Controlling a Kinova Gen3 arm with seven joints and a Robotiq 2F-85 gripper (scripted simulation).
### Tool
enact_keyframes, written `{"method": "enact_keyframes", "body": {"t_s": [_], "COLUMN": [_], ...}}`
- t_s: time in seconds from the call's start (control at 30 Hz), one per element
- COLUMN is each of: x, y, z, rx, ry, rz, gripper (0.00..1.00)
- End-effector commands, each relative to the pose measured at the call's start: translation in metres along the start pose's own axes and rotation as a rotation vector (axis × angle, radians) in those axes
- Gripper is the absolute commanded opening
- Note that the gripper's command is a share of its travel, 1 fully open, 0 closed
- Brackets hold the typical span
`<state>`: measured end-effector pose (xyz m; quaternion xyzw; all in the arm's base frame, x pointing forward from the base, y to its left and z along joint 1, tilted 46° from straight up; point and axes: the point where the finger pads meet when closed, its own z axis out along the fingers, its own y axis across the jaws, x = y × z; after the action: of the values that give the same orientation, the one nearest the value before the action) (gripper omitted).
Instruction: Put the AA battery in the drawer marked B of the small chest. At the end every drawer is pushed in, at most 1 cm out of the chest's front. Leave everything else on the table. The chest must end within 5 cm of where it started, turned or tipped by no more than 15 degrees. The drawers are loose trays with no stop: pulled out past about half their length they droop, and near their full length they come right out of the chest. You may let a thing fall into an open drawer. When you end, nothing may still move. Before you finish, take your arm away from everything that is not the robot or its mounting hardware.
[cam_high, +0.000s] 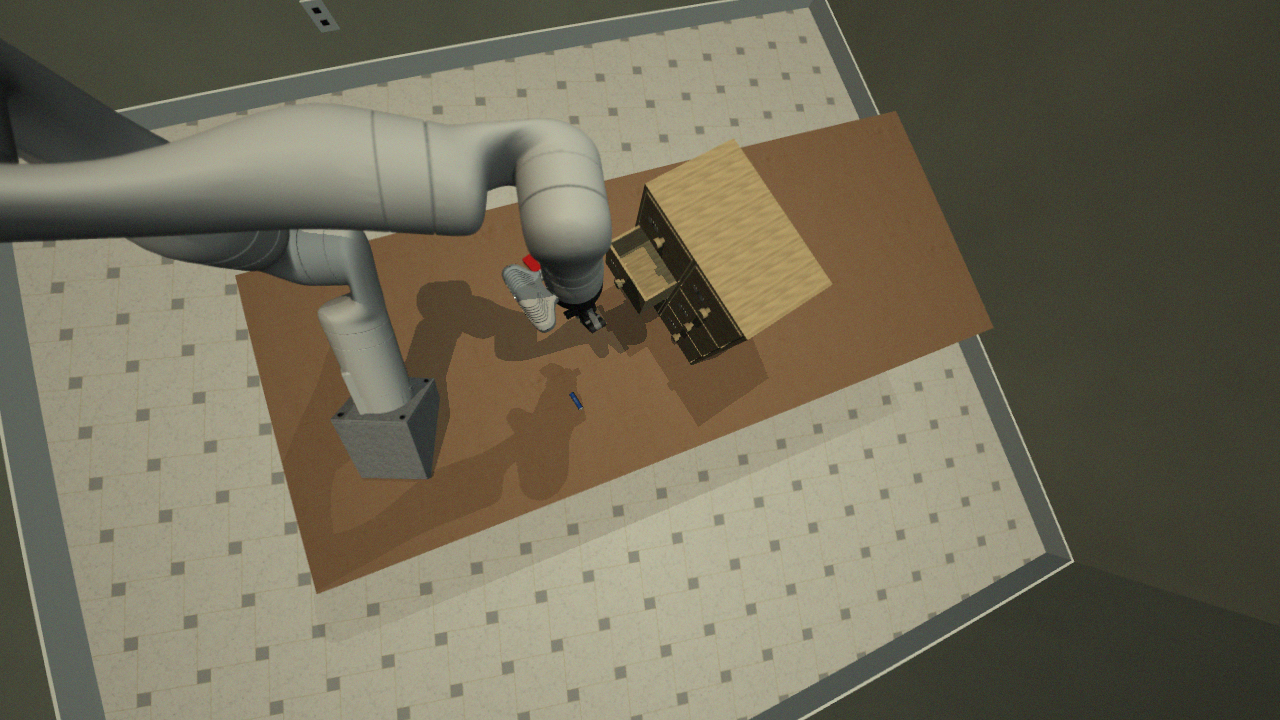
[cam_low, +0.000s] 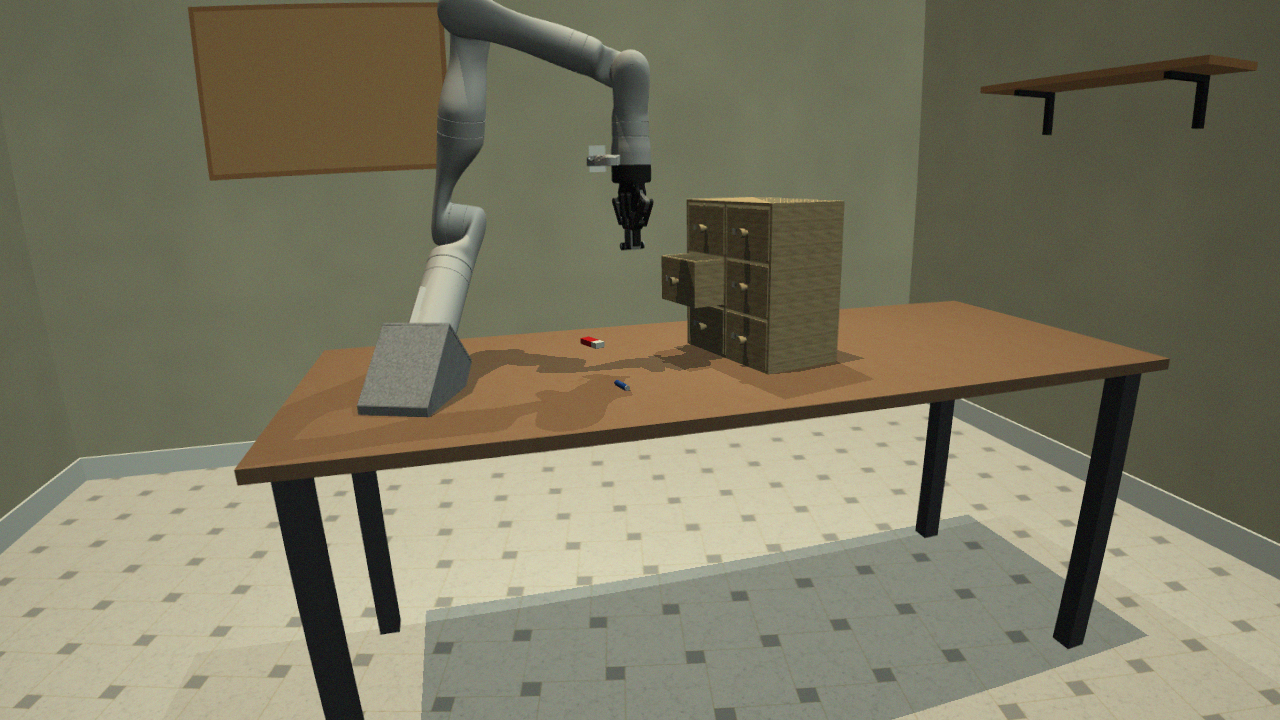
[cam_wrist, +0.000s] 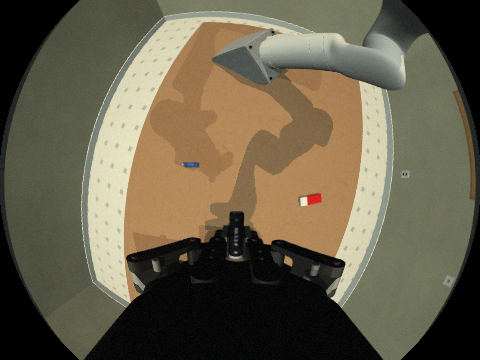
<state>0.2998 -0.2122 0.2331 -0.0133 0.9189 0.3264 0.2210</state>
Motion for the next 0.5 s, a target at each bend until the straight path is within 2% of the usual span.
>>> {"method": "enact_keyframes", "body": {"t_s": [0.0,0.47], "x": [-0.0002,-0.0001], "y": [-0.0007,-0.0007], "z": [-0.0015,-0.0014], "rx": [0.002,0.002], "ry": [-0.002,-0.011], "rz": [0.001,0.001], "gripper": [0.09,0.09]}}
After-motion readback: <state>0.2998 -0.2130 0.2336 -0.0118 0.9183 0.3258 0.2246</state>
